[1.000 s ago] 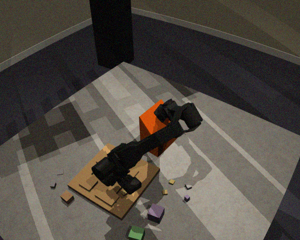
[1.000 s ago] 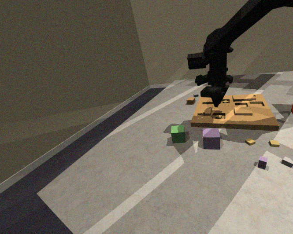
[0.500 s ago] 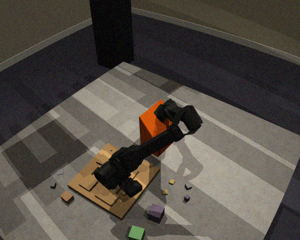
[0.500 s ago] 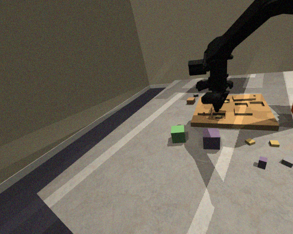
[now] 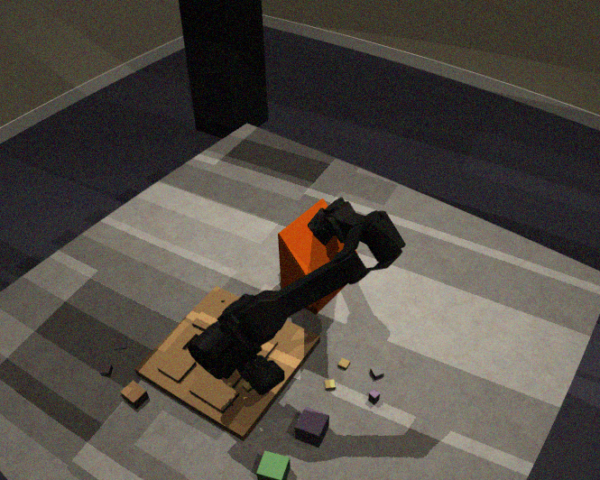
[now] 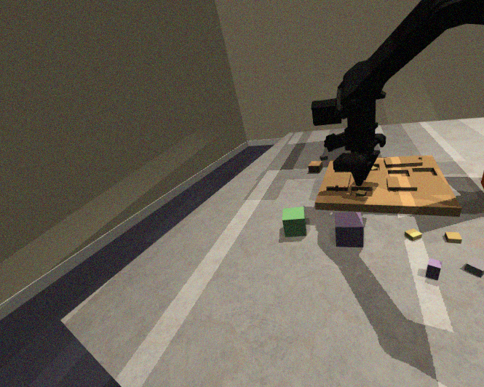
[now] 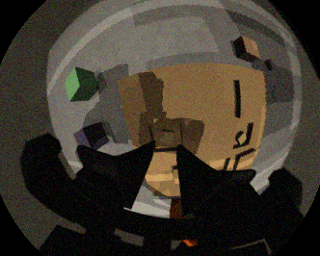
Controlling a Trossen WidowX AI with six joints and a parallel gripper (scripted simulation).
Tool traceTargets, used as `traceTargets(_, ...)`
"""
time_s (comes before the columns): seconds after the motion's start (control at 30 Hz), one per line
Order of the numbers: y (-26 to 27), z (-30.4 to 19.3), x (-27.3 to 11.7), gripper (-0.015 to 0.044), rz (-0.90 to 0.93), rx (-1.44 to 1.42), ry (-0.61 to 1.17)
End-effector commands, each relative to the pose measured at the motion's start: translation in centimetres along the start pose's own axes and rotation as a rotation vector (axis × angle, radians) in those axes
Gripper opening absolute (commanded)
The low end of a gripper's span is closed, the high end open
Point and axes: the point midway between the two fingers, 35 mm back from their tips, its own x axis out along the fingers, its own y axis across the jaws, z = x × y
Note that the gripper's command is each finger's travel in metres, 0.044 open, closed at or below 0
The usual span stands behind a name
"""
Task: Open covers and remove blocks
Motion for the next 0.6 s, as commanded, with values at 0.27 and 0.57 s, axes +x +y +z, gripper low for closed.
traceTargets(0.27,-0.07,-0.10,0.13,0.0144,0.003,0.006,0.004)
traceTargets(0.57,-0.06,-0.09,0.74,0.0144,0.003,0.006,0.004)
